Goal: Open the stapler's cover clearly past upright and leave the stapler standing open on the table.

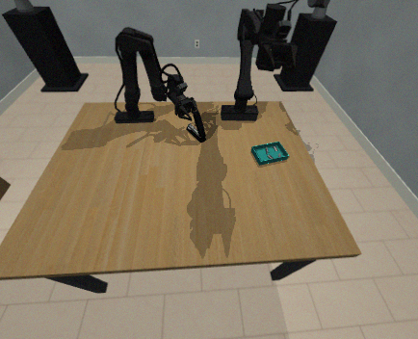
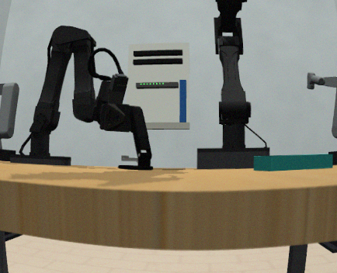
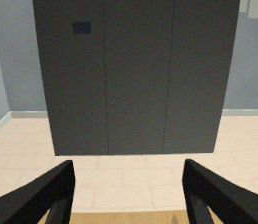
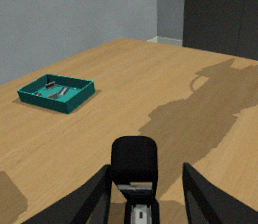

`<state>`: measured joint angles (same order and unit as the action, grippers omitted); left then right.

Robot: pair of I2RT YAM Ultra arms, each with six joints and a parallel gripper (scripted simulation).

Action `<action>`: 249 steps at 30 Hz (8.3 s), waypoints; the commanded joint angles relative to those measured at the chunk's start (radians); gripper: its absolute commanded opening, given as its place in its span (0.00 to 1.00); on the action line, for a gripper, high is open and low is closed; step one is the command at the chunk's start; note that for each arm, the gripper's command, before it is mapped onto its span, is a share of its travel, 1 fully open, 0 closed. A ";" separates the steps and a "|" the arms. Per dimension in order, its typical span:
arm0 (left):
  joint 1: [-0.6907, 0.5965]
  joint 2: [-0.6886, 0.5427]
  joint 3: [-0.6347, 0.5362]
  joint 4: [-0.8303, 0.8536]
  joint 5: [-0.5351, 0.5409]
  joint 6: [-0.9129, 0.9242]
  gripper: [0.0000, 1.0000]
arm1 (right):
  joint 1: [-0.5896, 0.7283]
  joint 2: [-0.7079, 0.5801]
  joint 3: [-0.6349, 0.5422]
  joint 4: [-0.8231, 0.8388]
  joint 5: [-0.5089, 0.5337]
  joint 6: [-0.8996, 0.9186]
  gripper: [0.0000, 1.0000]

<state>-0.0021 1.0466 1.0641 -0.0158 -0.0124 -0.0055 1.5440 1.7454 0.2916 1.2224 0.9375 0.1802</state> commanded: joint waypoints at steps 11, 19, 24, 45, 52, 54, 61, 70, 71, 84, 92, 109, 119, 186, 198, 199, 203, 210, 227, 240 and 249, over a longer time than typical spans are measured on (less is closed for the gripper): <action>0.006 -0.001 -0.012 0.020 0.012 0.005 0.57 | -0.041 -0.097 0.061 -0.020 0.004 0.065 0.50; 0.006 -0.001 -0.012 0.020 0.012 0.005 0.57 | -0.201 -0.138 0.229 -0.267 -0.180 0.155 0.50; 0.006 -0.001 -0.012 0.020 0.012 0.005 0.57 | -0.211 -0.138 0.372 -0.496 -0.337 0.260 0.50; 0.006 -0.001 -0.012 0.020 0.012 0.005 0.57 | 0.220 -0.257 0.172 -0.538 0.016 0.152 0.50; 0.006 -0.001 -0.012 0.020 0.012 0.005 0.57 | 0.194 -0.277 0.076 -0.562 0.150 0.234 0.50; 0.006 -0.001 -0.012 0.020 0.012 0.005 0.57 | 0.180 -0.284 0.051 -0.571 0.174 0.253 0.50; 0.006 -0.001 -0.012 0.020 0.012 0.005 0.57 | 0.201 -0.343 0.027 -0.638 0.174 0.273 0.50; 0.006 -0.001 -0.012 0.020 0.012 0.005 0.57 | 0.176 -0.332 0.022 -0.607 0.152 0.249 0.50; 0.006 -0.001 -0.012 0.020 0.012 0.005 0.57 | 0.170 -0.320 0.019 -0.586 0.137 0.245 0.50; 0.006 -0.001 -0.012 0.020 0.012 0.005 0.57 | 0.092 -0.254 0.025 -0.458 0.068 0.180 0.50; 0.006 -0.001 -0.012 0.020 0.012 0.005 0.57 | 0.051 -0.211 0.034 -0.398 0.030 0.148 0.50; 0.006 -0.001 -0.012 0.020 0.012 0.005 0.57 | -0.022 -0.132 0.071 -0.303 -0.039 0.099 0.50; 0.006 -0.001 -0.012 0.020 0.012 0.005 0.57 | -0.023 -0.130 0.071 -0.313 -0.034 0.102 0.50; 0.006 -0.001 -0.012 0.020 0.012 0.005 0.57 | 0.062 -0.359 0.113 -0.833 -0.008 0.313 0.50; 0.006 -0.001 -0.012 0.020 0.012 0.005 0.57 | 0.003 -0.293 0.130 -0.730 -0.058 0.259 0.50; 0.006 -0.001 -0.012 0.020 0.012 0.005 0.57 | -0.002 -0.287 0.131 -0.721 -0.063 0.254 0.50; 0.006 -0.001 -0.012 0.020 0.012 0.005 0.57 | -0.017 -0.269 0.134 -0.697 -0.076 0.242 0.50; 0.006 -0.001 -0.012 0.020 0.012 0.005 0.57 | -0.036 -0.245 0.149 -0.664 -0.092 0.226 0.50; 0.006 -0.001 -0.012 0.020 0.012 0.005 0.57 | -0.030 -0.253 0.138 -0.675 -0.084 0.233 0.33; 0.006 -0.001 -0.012 0.020 0.012 0.005 0.57 | -0.026 -0.244 0.150 -0.690 -0.071 0.240 0.20; 0.006 -0.001 -0.012 0.020 0.012 0.005 0.57 | -0.084 -0.320 0.237 -0.916 -0.174 0.284 0.22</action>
<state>-0.0021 1.0466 1.0641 -0.0158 -0.0124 -0.0055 1.4860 1.4597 0.4702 0.4248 0.8009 0.4404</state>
